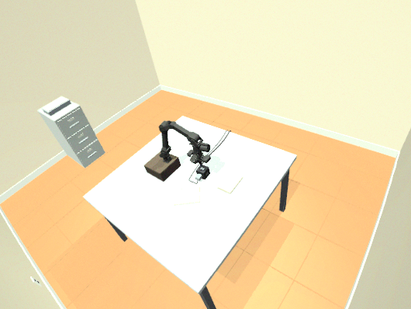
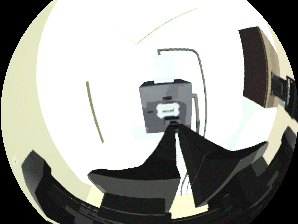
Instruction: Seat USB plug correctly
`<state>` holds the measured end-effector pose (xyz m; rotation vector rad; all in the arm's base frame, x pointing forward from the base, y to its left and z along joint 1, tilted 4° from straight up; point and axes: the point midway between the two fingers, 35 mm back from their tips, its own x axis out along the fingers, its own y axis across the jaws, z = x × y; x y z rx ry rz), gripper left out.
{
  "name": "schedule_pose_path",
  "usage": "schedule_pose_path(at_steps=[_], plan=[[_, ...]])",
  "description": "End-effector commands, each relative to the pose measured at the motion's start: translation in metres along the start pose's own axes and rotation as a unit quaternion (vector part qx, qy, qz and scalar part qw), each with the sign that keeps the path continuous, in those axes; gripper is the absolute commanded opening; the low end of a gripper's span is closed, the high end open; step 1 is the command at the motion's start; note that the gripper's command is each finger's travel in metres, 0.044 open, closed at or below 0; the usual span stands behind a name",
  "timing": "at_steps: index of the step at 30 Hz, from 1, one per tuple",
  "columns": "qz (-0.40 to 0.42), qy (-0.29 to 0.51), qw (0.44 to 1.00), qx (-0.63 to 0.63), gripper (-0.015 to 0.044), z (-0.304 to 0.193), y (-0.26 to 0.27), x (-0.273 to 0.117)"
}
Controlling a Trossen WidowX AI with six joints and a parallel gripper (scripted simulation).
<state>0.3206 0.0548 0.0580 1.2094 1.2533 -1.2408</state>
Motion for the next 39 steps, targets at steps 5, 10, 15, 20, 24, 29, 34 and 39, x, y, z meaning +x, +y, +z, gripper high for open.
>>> schedule_pose_path(at_steps=[5, 10, 15, 20, 24, 29, 34, 39], plan=[[0.000, 0.000, 0.999, -0.033, 0.0000, 0.0000, 0.0001, -0.0001], [0.000, 0.000, 0.995, -0.096, 0.0000, 0.0000, -0.0001, 0.0003], [0.000, 0.000, 0.987, -0.163, 0.0000, 0.0000, -0.0001, 0.0004], [0.000, 0.000, 0.974, -0.227, 0.0000, 0.0000, -0.0001, 0.0004], [0.000, 0.000, 0.961, -0.278, 0.0000, 0.0000, -0.0001, 0.0004], [0.000, 0.000, 0.940, -0.340, 0.0000, 0.0000, -0.0001, 0.0004], [0.000, 0.000, 0.916, -0.401, 0.0000, 0.0000, -0.0001, 0.0004], [0.000, 0.000, 0.888, -0.460, 0.0000, 0.0000, -0.0001, 0.0004]])
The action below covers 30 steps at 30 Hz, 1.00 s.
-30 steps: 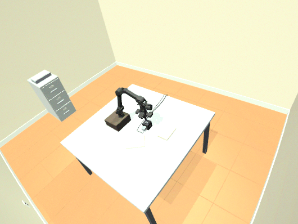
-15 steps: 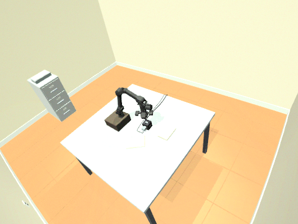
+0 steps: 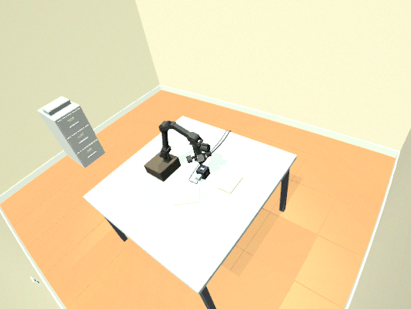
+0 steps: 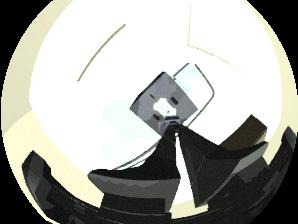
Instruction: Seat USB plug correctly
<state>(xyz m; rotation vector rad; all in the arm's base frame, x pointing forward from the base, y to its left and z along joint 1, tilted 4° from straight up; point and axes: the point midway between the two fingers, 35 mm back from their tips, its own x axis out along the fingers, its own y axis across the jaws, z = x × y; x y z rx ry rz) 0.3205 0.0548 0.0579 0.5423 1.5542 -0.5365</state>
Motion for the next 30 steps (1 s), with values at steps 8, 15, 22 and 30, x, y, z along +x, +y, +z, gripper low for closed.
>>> schedule_pose_path(at_steps=[8, 15, 22, 30], plan=[[0.000, 0.000, 0.991, -0.134, 0.0000, 0.0000, 0.0000, 0.0002], [0.000, 0.000, 0.975, -0.224, 0.0000, 0.0000, 0.0000, 0.0002], [0.000, 0.000, 0.950, -0.312, 0.0000, 0.0000, 0.0000, 0.0002], [0.000, 0.000, 0.912, -0.410, 0.0000, 0.0000, 0.0000, 0.0002]])
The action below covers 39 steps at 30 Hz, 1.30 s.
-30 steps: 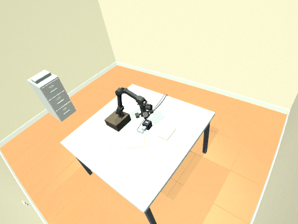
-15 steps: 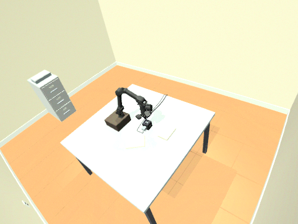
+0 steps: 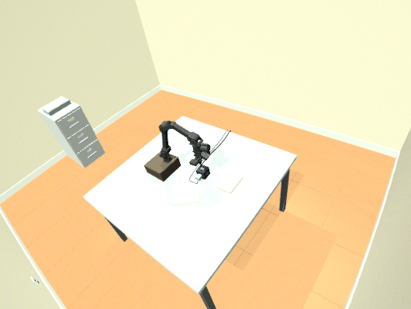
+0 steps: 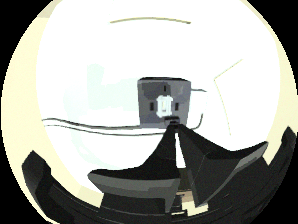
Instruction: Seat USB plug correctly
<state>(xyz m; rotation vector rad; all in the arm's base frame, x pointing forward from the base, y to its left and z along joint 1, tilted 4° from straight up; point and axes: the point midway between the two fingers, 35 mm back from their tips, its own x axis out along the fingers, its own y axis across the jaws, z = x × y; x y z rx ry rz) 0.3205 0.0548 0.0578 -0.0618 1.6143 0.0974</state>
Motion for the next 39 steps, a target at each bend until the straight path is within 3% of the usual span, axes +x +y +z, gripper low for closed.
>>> schedule_pose_path(at_steps=[1, 20, 39], plan=[[0.000, 0.000, 0.999, -0.043, 0.0000, 0.0000, 0.0000, 0.0002], [0.000, 0.000, 0.958, -0.287, 0.0000, 0.0000, 0.0000, 0.0002], [0.000, 0.000, 0.858, -0.514, 0.0000, 0.0000, 0.0000, 0.0003]])
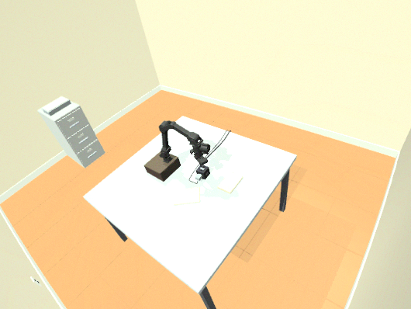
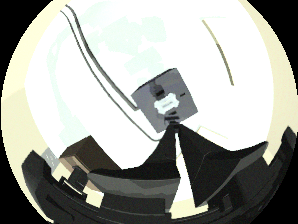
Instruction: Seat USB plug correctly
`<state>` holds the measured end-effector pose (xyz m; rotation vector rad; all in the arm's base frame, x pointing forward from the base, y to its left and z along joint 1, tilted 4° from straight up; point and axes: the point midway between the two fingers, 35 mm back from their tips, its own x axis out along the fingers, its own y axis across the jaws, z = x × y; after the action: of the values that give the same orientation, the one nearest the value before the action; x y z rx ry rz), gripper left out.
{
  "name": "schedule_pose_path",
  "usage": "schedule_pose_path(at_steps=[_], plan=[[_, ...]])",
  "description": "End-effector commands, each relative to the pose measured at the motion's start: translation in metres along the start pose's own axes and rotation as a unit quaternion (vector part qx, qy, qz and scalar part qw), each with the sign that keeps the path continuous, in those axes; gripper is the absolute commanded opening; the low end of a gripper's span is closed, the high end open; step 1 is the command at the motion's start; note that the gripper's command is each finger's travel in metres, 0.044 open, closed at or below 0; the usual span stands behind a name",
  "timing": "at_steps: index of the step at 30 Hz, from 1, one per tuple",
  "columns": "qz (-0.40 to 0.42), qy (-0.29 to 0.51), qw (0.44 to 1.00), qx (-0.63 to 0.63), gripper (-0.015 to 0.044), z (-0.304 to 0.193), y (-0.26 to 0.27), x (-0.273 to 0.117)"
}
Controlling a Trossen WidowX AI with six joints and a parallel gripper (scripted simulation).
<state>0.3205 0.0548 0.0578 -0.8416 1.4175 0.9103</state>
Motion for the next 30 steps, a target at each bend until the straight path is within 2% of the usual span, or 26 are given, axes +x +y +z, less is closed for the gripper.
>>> schedule_pose_path(at_steps=[1, 15, 30], plan=[[0.000, 0.000, 0.999, -0.043, 0.0000, 0.0000, 0.0000, 0.0002], [0.000, 0.000, 0.977, -0.215, 0.0000, 0.0000, 0.0000, 0.0003], [0.000, -0.001, 0.976, -0.216, 0.0000, 0.0001, 0.0000, 0.0003]])
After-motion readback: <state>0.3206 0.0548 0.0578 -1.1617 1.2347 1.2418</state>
